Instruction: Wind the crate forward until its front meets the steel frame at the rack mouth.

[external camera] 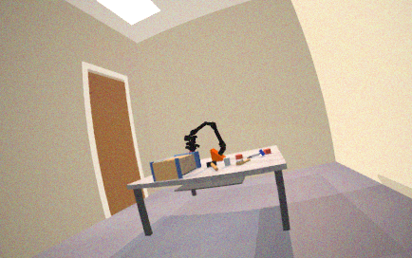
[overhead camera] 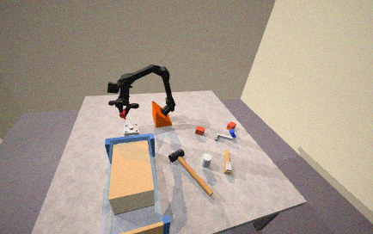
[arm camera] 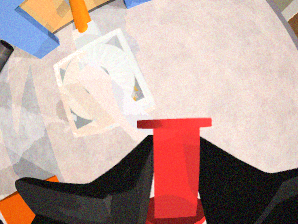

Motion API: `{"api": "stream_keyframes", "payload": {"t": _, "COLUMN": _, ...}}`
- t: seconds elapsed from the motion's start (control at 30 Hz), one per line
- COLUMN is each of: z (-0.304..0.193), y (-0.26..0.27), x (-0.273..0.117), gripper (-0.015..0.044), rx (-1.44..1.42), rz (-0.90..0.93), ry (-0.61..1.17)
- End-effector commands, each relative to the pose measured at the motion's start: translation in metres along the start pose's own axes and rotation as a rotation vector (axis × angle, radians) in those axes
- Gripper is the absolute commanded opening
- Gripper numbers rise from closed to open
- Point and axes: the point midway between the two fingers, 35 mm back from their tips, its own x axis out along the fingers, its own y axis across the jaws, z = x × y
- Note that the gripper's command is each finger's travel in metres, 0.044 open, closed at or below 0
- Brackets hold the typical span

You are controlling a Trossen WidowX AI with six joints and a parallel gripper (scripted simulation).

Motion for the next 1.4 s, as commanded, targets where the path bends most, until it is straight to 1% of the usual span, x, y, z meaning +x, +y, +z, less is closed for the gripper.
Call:
{"api": "stream_keyframes", "payload": {"t": 0.0, "z": 0.009, "y": -0.008, "x": 0.005, "gripper": 0.0000, "rx": -0.016, "rz": -0.010, "ry": -0.008}}
{"api": "stream_keyframes", "payload": {"t": 1.37, "z": 0.063, "y": -0.027, "x": 0.028, "gripper": 0.0000, "rx": -0.019, "rz": -0.011, "ry": -0.011}}
